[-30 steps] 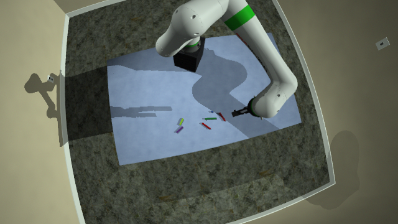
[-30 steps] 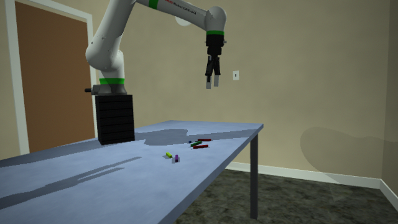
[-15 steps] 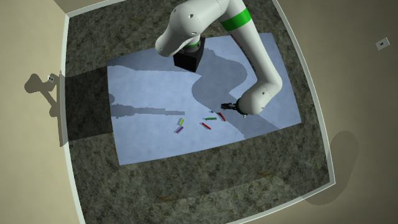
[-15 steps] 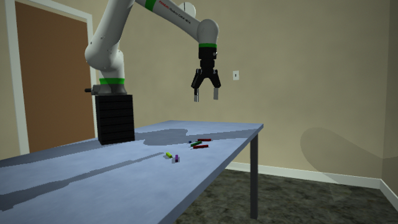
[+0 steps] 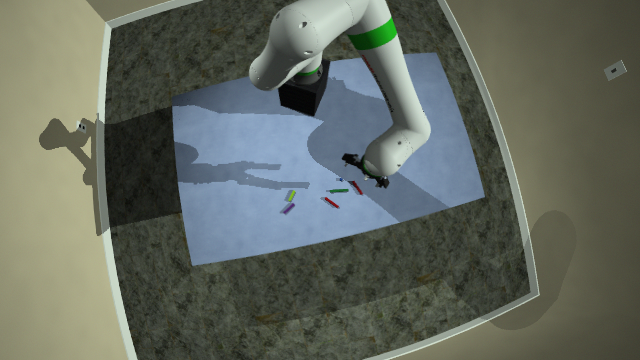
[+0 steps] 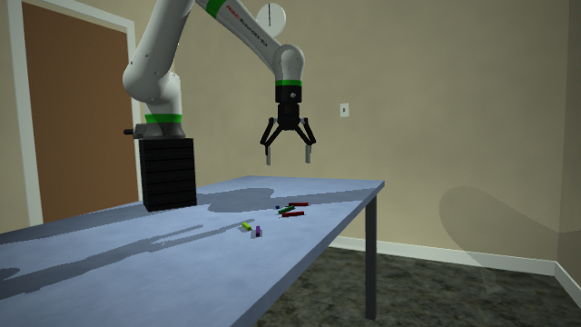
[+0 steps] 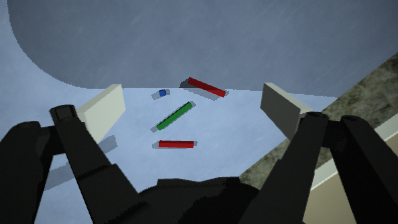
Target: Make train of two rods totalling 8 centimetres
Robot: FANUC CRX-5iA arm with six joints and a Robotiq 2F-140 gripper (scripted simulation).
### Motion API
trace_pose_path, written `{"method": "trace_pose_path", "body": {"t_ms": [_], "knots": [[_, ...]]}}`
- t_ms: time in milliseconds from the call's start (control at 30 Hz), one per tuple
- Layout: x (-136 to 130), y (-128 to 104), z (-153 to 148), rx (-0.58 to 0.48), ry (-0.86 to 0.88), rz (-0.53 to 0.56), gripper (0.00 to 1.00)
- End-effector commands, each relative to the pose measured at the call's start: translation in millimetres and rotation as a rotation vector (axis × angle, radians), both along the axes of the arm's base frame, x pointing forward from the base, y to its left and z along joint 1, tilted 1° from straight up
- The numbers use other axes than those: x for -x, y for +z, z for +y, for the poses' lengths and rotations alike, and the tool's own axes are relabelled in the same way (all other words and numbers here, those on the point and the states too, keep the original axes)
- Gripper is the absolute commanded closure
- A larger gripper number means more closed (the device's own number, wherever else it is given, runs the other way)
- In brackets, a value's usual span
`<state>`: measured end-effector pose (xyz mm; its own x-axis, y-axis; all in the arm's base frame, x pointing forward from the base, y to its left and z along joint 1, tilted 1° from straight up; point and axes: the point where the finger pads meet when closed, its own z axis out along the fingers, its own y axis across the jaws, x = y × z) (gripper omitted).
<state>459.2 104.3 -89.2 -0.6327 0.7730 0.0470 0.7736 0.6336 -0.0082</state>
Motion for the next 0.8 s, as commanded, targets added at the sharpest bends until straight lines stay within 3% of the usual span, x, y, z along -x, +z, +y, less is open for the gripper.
{"method": "trace_pose_path", "body": {"t_ms": [0, 200, 333, 400, 767], "knots": [[14.5, -19.4, -15.7, 0.025, -0.165, -0.019, 0.00], [34.7, -39.6, -33.9, 0.036, -0.348, -0.026, 0.00], [35.7, -40.5, -34.7, 0.036, -0.356, -0.026, 0.00], [52.6, -54.5, -48.5, 0.042, -0.496, -0.031, 0.00], [84.6, -75.8, -71.6, 0.047, -0.738, -0.037, 0.00]]}}
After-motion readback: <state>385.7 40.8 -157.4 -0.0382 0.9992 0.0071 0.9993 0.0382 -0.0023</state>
